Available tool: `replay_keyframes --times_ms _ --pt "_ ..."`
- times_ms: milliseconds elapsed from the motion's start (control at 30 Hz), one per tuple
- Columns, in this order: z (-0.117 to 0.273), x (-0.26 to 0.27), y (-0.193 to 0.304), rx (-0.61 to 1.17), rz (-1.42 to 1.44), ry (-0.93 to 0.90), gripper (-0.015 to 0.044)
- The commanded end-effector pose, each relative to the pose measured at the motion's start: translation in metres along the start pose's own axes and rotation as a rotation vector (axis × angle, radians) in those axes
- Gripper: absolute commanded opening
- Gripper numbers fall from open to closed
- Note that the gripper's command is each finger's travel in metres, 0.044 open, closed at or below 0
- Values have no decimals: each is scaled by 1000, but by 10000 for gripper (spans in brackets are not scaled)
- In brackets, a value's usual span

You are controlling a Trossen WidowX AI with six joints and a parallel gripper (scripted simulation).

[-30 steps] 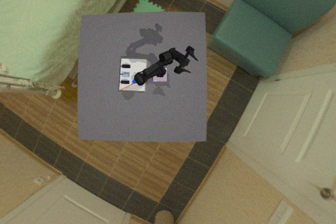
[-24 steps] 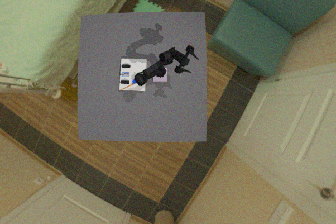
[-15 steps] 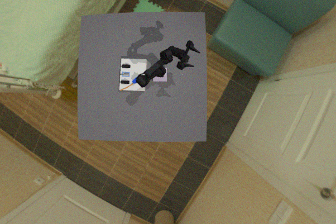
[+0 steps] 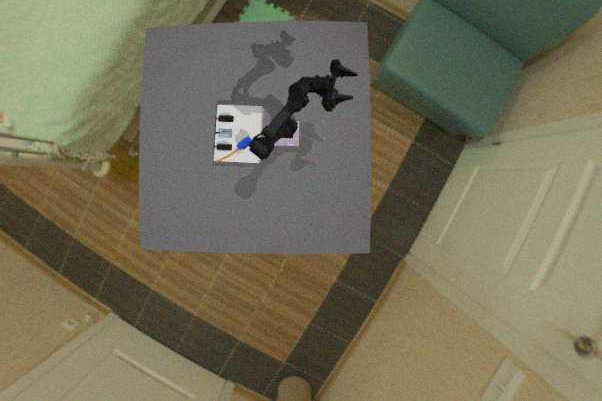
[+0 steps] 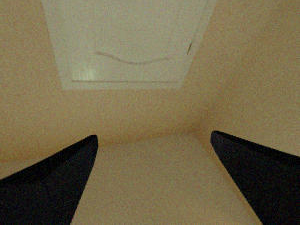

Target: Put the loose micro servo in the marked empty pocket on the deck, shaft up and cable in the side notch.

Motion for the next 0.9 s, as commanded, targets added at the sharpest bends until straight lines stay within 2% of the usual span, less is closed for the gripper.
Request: replay_keyframes --times_ms 0,867 --pt "3 -11 4 19 51 59 440" --pt "63 -86 37 301 477 550 440"
Point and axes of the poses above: the point midway between the two fingers, 35 mm back from their tips, its own z axis back along the fingers, its own x axis across the jaws, y = z × x, the point moved 7 cm from there along z, back along the fingers, and after that the axes turned 10 degrees about z, right-handed, at the moved point
